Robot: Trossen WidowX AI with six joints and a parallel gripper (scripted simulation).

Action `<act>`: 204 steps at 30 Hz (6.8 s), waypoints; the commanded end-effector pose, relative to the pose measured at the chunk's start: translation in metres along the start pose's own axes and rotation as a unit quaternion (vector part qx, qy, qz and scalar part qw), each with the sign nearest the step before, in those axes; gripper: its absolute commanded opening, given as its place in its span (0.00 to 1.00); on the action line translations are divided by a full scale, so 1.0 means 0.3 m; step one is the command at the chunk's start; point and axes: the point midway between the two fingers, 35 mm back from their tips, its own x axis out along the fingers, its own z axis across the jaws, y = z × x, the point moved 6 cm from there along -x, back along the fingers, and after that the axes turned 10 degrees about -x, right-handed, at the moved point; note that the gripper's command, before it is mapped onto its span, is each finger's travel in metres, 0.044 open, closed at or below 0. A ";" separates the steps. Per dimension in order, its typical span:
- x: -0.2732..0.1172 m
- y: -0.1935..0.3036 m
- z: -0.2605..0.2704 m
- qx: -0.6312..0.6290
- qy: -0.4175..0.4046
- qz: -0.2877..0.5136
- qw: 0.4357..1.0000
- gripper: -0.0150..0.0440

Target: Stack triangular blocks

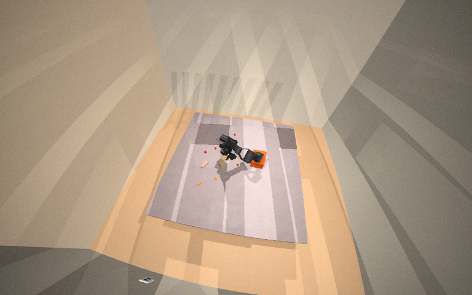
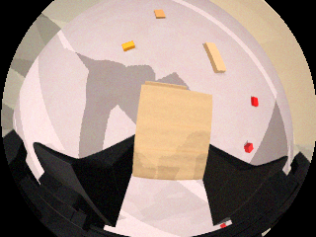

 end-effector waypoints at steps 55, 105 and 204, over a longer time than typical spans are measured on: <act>0.148 0.002 0.021 0.007 -0.001 -0.008 1.000 0.25; 0.200 0.000 0.021 0.009 0.001 -0.008 1.000 0.25; -0.144 0.015 0.011 0.011 0.005 -0.002 1.000 1.00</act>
